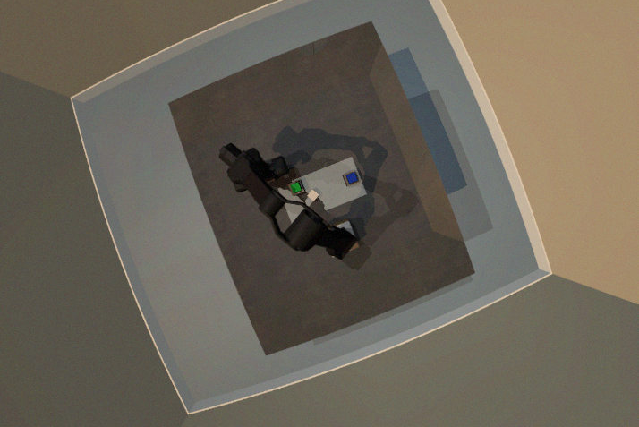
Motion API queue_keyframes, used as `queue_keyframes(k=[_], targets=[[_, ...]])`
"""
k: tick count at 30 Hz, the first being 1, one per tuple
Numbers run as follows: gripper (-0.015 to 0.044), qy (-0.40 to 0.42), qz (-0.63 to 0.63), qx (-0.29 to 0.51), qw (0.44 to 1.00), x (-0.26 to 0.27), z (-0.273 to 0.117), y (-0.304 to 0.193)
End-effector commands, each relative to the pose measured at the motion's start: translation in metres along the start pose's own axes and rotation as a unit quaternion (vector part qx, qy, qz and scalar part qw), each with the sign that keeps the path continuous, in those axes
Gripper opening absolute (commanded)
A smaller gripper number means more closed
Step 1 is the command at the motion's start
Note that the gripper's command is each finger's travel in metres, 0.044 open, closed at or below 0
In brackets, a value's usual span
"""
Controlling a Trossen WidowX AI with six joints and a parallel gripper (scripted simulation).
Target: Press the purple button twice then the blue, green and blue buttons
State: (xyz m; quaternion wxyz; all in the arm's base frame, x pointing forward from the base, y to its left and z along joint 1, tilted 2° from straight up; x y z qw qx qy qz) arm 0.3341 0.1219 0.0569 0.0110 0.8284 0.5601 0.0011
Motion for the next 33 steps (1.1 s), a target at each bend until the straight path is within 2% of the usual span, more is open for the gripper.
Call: queue_keyframes(k=[1, 9, 12, 17, 22, 27, 33], targets=[[0.002, 0.001, -0.002, 0.002, 1.0, 0.0, 0.001, 0.0], [0.002, 0.001, -0.002, 0.002, 1.0, 0.0, 0.001, 0.0], [0.002, 0.001, -0.002, 0.001, 1.0, 0.0, -0.029, 0.0], [0.002, 0.001, -0.002, 0.002, 1.0, 0.0, -0.035, 0.0], [0.002, 0.001, -0.002, 0.001, 1.0, 0.0, -0.092, 0.0], [0.002, 0.001, -0.002, 0.001, 1.0, -0.003, -0.095, 0.001], [0.002, -0.002, -0.003, 0.0, 1.0, -0.092, -0.101, 0.025]])
Point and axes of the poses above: the point midway between the two fingers, 35 mm back from their tips, its own z axis out along the fingers, its own x axis across the jaws, y = z × x, the point moved 6 cm from there along -z, back along the fingers, and after that the axes turned 13 degrees about z, right-handed, at the moved point
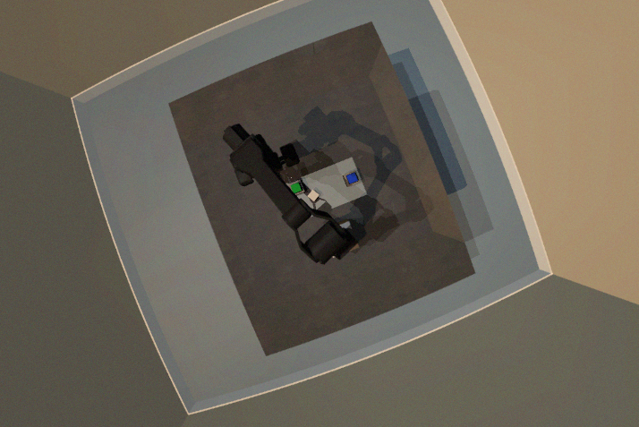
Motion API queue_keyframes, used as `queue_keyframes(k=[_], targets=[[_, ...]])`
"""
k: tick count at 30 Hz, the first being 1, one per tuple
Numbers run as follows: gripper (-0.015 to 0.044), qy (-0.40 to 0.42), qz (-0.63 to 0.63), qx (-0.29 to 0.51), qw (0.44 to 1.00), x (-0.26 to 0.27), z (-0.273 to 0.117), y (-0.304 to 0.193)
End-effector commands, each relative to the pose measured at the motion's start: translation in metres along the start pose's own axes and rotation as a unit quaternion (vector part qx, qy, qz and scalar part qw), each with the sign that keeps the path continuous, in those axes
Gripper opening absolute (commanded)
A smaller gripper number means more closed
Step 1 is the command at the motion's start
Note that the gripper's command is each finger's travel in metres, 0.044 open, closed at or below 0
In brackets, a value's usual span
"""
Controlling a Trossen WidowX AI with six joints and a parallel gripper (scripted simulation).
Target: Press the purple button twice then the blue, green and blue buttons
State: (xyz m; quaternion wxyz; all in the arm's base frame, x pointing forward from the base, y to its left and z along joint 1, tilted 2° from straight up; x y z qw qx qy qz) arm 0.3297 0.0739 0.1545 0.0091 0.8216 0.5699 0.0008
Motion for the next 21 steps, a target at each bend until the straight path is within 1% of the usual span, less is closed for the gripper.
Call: queue_keyframes(k=[1, 7, 14, 17, 21], targets=[[0.002, -0.003, 0.009, -0.002, 1.0, -0.062, -0.005, 0.009], [0.002, -0.007, 0.009, -0.002, 1.0, -0.155, -0.007, -0.004], [0.002, -0.013, 0.009, 0.0, 1.0, -0.24, -0.003, -0.052], [0.002, -0.015, 0.009, 0.002, 1.0, -0.261, -0.001, -0.073], [0.002, -0.015, 0.009, 0.002, 1.0, -0.263, 0.002, -0.074]])
Point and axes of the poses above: the point midway between the two fingers, 35 mm back from their tips, its own z axis out along the fingers, its own x axis across the jaws, y = z × x, the point moved 6 cm from there along -z, back along the fingers, and after that the axes turned 13 degrees about z, right-handed, at the moved point
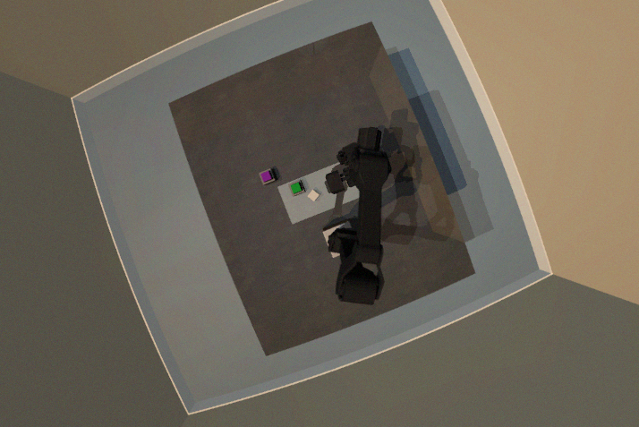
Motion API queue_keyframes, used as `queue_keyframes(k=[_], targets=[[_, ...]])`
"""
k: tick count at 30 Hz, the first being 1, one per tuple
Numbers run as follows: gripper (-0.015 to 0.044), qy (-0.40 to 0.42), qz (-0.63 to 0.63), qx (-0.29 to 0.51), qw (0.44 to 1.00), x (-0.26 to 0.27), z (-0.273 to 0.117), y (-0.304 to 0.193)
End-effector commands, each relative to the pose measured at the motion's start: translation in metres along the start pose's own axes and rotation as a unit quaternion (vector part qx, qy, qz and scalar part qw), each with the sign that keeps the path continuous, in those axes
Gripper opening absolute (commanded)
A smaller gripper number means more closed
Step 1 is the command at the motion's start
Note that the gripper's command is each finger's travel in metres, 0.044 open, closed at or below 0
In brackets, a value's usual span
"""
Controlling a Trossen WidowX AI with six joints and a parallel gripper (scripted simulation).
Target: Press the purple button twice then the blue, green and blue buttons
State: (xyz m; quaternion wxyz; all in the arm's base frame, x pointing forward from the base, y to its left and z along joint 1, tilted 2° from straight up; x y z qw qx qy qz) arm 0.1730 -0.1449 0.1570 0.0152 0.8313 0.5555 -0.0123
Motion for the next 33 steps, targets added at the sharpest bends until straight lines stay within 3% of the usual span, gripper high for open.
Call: queue_keyframes(k=[1, 5, 33], targets=[[0.002, 0.0, -0.008, -0.001, 1.0, -0.003, 0.011, -0.003], [0.002, 0.0, -0.008, -0.001, 1.0, -0.003, 0.06, -0.004], [0.002, 0.0, -0.008, -0.001, 1.0, -0.003, 0.095, -0.004]])
Point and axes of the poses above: the point midway between the two fingers, 35 mm back from their tips, its own z axis out along the fingers, its own x axis across the jaws, y = z × x, the point moved 6 cm from there along -z, back along the fingers, and after that the axes turned 13 degrees about z, right-handed, at the moved point
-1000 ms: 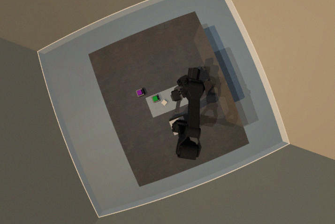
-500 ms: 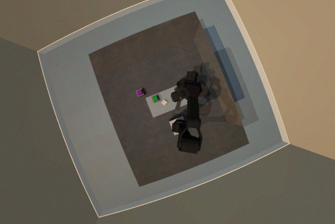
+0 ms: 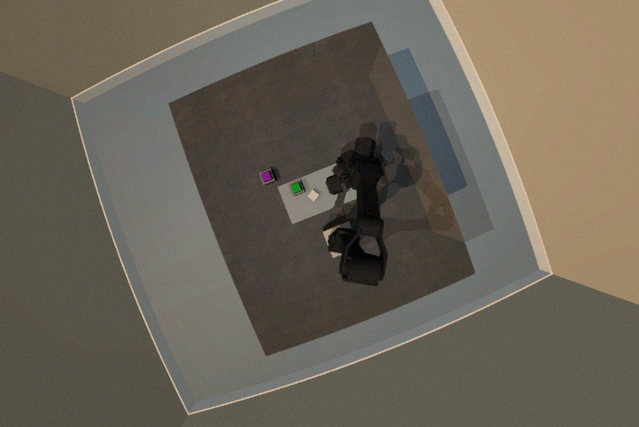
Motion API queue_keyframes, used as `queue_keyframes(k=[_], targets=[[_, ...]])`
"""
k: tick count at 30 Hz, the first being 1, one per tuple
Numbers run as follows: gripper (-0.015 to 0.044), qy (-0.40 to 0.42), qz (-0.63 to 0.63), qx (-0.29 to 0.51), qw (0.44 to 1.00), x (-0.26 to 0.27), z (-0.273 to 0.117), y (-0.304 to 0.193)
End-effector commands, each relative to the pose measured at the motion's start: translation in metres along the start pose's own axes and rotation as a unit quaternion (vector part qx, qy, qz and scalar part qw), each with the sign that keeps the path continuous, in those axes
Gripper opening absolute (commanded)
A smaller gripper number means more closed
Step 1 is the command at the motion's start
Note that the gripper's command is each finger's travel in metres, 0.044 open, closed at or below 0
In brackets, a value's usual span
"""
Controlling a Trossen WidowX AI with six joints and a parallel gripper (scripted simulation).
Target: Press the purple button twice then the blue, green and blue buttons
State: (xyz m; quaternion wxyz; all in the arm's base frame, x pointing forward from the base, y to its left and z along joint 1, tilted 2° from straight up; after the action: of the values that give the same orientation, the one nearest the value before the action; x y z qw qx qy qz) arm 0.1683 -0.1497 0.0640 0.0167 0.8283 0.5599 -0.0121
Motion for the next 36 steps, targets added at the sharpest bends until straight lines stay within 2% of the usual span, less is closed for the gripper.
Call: queue_keyframes(k=[1, 16, 20, 24, 29, 36], targets=[[0.002, 0.0, -0.003, 0.001, 1.0, 0.0, 0.002, -0.001], [0.002, 0.0, -0.003, 0.001, 1.0, 0.0, 0.002, -0.001], [0.002, 0.0, -0.002, 0.001, 1.0, 0.0, -0.028, 0.0], [0.002, 0.0, -0.003, 0.001, 1.0, 0.0, -0.033, 0.0], [0.002, 0.0, -0.003, 0.001, 1.0, 0.0, -0.09, 0.0], [0.002, 0.001, -0.003, 0.0, 1.0, 0.015, -0.093, 0.006]])
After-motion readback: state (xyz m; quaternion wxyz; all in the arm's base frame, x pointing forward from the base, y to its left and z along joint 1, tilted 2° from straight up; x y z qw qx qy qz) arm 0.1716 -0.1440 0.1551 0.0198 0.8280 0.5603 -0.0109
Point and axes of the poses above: the point midway between the two fingers, 35 mm back from their tips, its own z axis out along the fingers, its own x axis across the jaws, y = z × x, the point moved 6 cm from there along -z, back along the fingers, and after that the axes turned 13 degrees about z, right-handed, at the moved point
